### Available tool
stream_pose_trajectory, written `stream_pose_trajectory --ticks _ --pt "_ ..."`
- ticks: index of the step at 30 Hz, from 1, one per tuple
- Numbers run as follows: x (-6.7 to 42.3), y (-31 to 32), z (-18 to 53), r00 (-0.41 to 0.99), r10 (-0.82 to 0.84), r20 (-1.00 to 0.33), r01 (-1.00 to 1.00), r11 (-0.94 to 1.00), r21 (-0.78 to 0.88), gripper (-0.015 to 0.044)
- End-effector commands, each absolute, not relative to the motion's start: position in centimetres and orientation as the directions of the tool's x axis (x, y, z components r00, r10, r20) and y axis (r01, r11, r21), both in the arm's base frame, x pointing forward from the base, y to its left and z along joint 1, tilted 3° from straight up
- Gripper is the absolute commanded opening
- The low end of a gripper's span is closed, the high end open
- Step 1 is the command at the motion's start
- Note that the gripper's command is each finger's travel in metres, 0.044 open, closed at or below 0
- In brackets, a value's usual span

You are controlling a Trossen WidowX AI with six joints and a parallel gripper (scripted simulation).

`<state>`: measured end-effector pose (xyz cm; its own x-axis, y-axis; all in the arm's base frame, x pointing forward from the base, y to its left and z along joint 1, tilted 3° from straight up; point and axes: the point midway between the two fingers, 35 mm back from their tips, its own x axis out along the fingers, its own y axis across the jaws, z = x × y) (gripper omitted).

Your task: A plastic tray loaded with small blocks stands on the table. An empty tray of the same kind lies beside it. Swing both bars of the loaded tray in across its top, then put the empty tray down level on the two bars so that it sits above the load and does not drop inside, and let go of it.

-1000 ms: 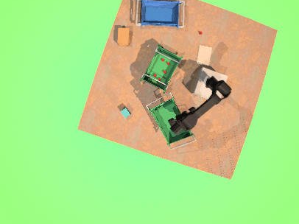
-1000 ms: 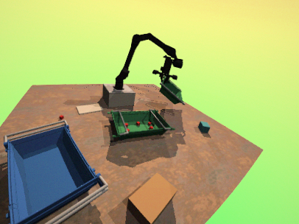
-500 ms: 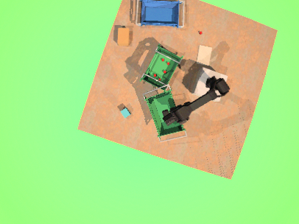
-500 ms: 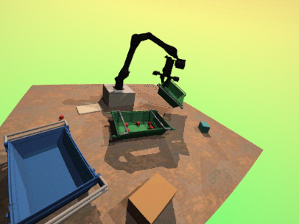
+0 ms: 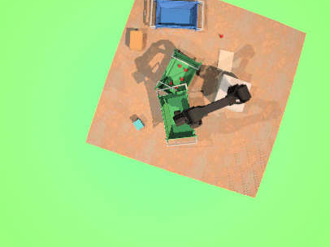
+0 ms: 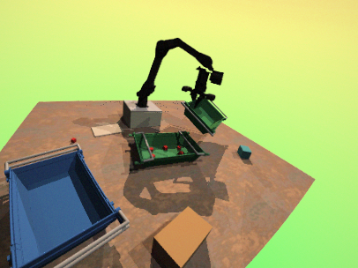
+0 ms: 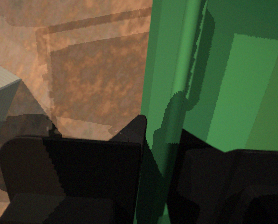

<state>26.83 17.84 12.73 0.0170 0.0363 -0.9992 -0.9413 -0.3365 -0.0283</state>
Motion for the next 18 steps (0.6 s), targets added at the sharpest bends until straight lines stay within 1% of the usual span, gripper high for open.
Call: stream_pose_trajectory --ticks 1,18 --pt "27.9 16.6 13.4 0.040 0.052 -0.998 -0.954 -0.296 -0.054 0.0000" --pt "30.7 10.7 13.2 0.042 0.047 -0.998 -0.991 -0.124 -0.047 0.0000"
